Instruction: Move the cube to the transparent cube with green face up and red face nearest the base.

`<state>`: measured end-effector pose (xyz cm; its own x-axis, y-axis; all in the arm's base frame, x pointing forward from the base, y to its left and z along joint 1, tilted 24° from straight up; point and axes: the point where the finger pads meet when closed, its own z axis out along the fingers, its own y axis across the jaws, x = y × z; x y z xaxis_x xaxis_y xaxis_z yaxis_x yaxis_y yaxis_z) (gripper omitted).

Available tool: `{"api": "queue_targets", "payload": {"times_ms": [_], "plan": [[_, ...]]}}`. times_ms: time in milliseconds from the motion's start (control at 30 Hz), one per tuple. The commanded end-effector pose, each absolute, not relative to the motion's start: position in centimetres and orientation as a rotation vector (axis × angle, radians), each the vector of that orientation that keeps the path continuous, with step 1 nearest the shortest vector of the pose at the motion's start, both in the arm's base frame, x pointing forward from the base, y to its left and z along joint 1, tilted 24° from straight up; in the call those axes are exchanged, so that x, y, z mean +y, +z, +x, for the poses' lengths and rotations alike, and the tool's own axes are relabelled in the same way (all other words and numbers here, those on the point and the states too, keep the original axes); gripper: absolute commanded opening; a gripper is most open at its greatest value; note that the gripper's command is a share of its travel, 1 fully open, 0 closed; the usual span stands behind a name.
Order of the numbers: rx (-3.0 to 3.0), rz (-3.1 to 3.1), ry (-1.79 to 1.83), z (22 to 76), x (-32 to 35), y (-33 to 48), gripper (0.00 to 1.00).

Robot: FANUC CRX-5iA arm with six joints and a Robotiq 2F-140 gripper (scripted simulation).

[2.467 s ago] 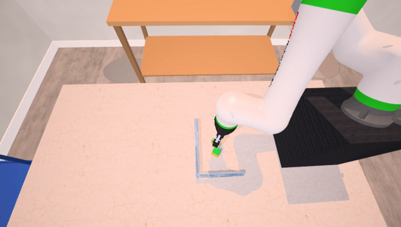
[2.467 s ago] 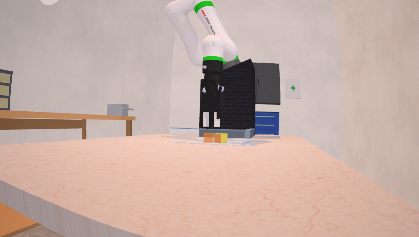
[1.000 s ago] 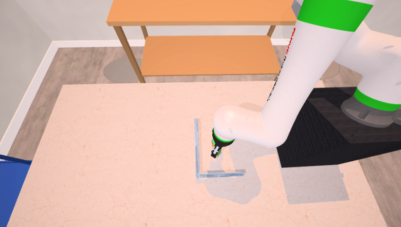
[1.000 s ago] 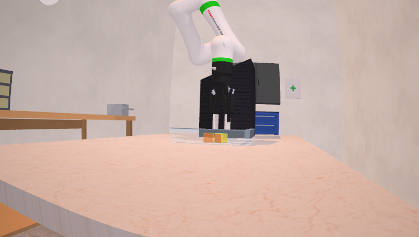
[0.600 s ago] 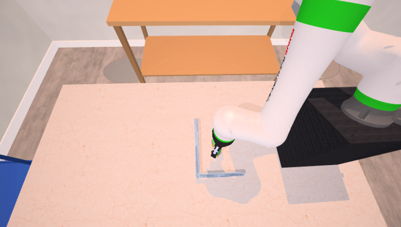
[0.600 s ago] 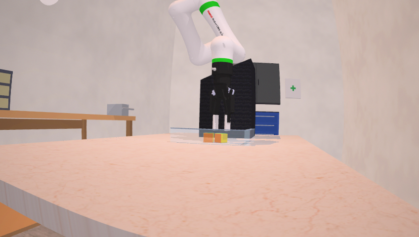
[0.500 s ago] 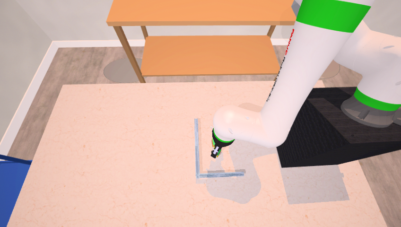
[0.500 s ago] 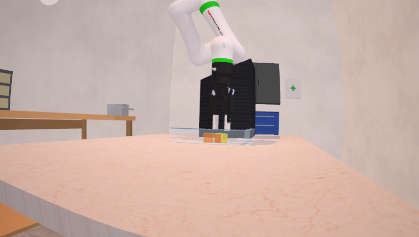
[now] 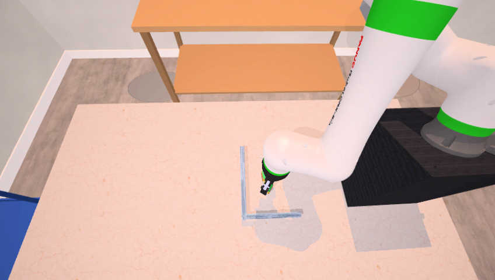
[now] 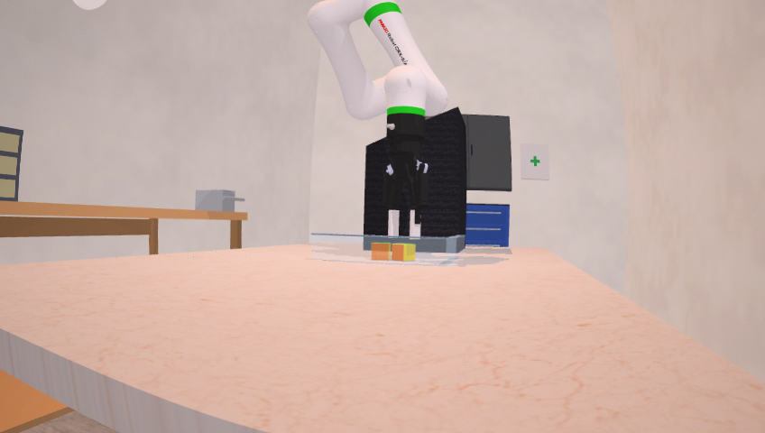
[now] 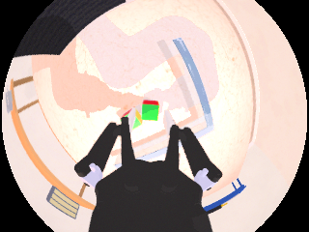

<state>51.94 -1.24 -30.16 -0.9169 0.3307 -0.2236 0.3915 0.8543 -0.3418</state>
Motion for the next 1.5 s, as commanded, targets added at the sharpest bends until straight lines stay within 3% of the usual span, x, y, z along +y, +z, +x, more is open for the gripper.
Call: {"api": "queue_targets", "payload": {"times_ms": [0, 1467], "plan": [[2.873, 0.563, -0.579, 52.0, -1.2, -30.2, 0.41], [2.873, 0.563, -0.579, 52.3, -3.0, -34.2, 0.41]]}}
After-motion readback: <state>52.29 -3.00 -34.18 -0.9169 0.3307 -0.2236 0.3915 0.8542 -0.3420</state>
